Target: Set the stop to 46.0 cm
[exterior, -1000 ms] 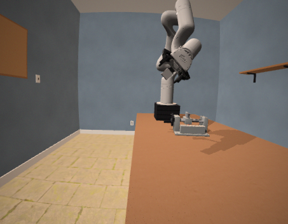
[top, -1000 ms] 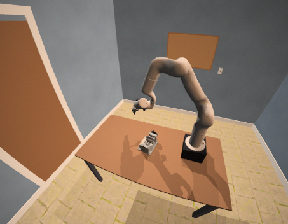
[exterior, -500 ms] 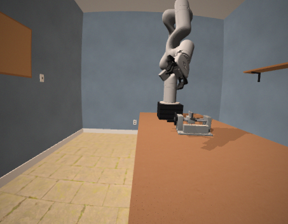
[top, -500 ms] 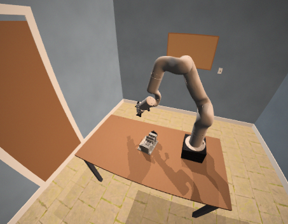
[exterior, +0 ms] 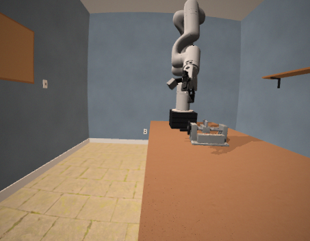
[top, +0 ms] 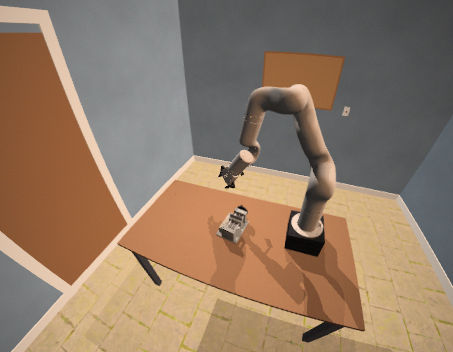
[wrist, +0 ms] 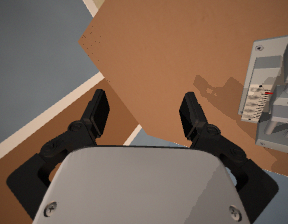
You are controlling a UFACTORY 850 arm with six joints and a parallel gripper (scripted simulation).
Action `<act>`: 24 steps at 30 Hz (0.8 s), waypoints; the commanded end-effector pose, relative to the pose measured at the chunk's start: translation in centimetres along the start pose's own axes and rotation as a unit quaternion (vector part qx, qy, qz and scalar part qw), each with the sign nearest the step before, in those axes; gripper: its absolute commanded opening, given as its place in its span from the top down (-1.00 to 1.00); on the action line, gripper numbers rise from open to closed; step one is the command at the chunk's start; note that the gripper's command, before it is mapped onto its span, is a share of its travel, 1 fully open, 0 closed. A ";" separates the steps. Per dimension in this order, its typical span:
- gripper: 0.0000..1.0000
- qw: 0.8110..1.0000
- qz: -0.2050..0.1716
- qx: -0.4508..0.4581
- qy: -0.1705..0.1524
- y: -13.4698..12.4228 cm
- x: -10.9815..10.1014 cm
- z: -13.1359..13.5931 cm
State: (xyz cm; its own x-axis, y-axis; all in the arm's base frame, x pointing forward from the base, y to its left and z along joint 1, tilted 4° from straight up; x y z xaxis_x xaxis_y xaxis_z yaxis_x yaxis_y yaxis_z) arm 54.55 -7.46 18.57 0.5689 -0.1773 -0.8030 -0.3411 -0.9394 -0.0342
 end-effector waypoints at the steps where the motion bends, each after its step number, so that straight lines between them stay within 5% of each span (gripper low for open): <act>1: -1.00 0.998 -0.024 -0.052 -0.037 0.8 -0.8 2.6; 24: -1.00 0.968 -0.055 -0.195 -0.147 4.1 -3.7 10.6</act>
State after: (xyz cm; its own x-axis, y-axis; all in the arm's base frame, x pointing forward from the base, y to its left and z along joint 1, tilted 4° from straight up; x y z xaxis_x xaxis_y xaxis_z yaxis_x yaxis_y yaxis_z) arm 44.42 -7.38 15.33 0.3568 -0.0503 -0.9328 0.0054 -0.9984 0.0559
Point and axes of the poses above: the point where the finger pads meet when closed, its own x axis out along the fingers, its own z axis across the jaws, y = z × x, the point moved 5 cm from there along -x, back along the fingers, and after that the axes turned 11 degrees about -x, right-handed, at the moved point
